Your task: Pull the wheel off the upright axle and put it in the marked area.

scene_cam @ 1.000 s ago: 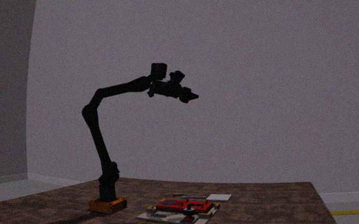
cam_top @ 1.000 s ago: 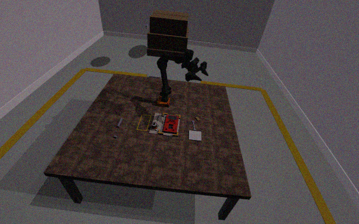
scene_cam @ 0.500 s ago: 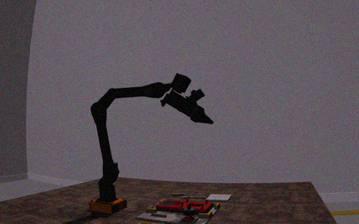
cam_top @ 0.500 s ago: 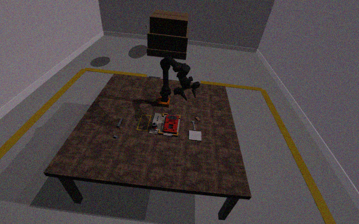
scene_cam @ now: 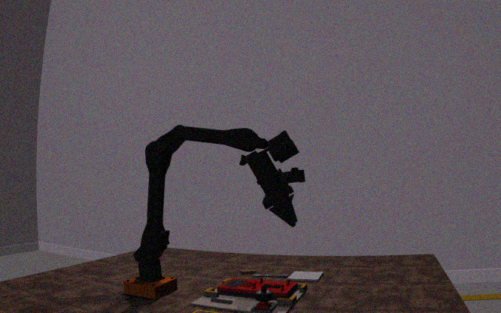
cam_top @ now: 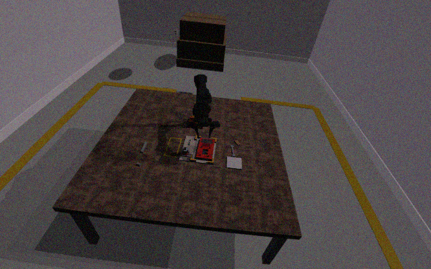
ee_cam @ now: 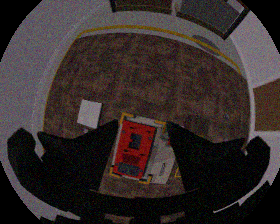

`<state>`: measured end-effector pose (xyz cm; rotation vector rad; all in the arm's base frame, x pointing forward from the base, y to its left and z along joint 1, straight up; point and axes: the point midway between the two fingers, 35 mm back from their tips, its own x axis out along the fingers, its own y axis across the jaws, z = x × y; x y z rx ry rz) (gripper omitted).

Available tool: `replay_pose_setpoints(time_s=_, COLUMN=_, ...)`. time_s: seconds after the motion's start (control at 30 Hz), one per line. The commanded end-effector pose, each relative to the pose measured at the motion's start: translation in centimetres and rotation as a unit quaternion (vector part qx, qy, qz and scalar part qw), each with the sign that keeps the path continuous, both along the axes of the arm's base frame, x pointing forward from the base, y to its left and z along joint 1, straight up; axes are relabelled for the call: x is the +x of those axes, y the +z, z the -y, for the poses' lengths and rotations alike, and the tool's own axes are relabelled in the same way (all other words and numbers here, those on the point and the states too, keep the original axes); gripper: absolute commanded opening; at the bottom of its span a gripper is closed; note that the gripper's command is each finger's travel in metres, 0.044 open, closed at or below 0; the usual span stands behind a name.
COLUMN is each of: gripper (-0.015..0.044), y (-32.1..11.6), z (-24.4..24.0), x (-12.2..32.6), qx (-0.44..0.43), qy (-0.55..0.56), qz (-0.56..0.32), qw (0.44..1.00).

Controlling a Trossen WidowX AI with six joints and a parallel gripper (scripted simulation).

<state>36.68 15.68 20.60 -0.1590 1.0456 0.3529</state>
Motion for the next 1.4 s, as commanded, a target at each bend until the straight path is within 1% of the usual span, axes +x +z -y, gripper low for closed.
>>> replay_pose_setpoints(time_s=0.0, gripper=0.03, y=-3.4, z=4.3, x=0.4, qx=-0.043, qy=-0.03, qz=-0.074, qw=0.996)
replay_pose_setpoints(time_s=0.23, gripper=0.03, y=-8.1, z=10.9, x=-0.8, qx=-0.085, qy=-0.07, qz=-0.202, qw=0.973)
replay_pose_setpoints(time_s=0.3, gripper=0.03, y=-8.7, z=12.0, x=-1.1, qx=-0.089, qy=-0.076, qz=-0.225, qw=0.967)
replay_pose_setpoints(time_s=0.7, gripper=0.03, y=-9.1, z=12.2, x=-0.7, qx=-0.09, qy=-0.077, qz=-0.228, qw=0.966)
replay_pose_setpoints(time_s=1.13, gripper=0.03, y=-15.9, z=12.2, x=-0.3, qx=-0.09, qy=-0.077, qz=-0.228, qw=0.966)
replay_pose_setpoints(time_s=1.33, gripper=0.03, y=-16.3, z=12.2, x=-0.3, qx=-0.09, qy=-0.077, qz=-0.228, qw=0.966)
replay_pose_setpoints(time_s=1.37, gripper=0.0274, y=-15.9, z=12.1, x=-0.4, qx=-0.089, qy=-0.078, qz=-0.23, qw=0.966)
